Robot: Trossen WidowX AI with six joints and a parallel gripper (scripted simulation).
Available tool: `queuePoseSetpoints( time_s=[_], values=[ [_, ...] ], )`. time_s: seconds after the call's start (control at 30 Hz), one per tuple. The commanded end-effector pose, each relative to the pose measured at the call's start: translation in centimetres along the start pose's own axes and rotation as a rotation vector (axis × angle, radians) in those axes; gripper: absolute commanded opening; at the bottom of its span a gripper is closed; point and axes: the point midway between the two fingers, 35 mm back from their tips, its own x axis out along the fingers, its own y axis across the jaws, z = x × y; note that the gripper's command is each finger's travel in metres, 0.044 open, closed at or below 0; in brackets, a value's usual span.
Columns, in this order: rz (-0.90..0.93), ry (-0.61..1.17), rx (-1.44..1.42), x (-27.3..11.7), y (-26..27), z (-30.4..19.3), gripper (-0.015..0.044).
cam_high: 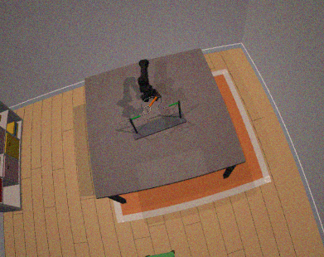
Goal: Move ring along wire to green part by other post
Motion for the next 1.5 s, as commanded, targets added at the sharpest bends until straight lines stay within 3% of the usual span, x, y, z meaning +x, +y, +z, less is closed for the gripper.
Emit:
queuePoseSetpoints(
  time_s=[0.0,0.63,1.47],
  values=[
    [0.045,0.005,0.073,0.0,1.6,0.1,-0.0150],
    [0.129,-0.071,0.258,0.5,6.0,1.2,-0.0150],
    [-0.020,-0.072,0.083,0.5,5.8,1.3,-0.0150]
  ],
)
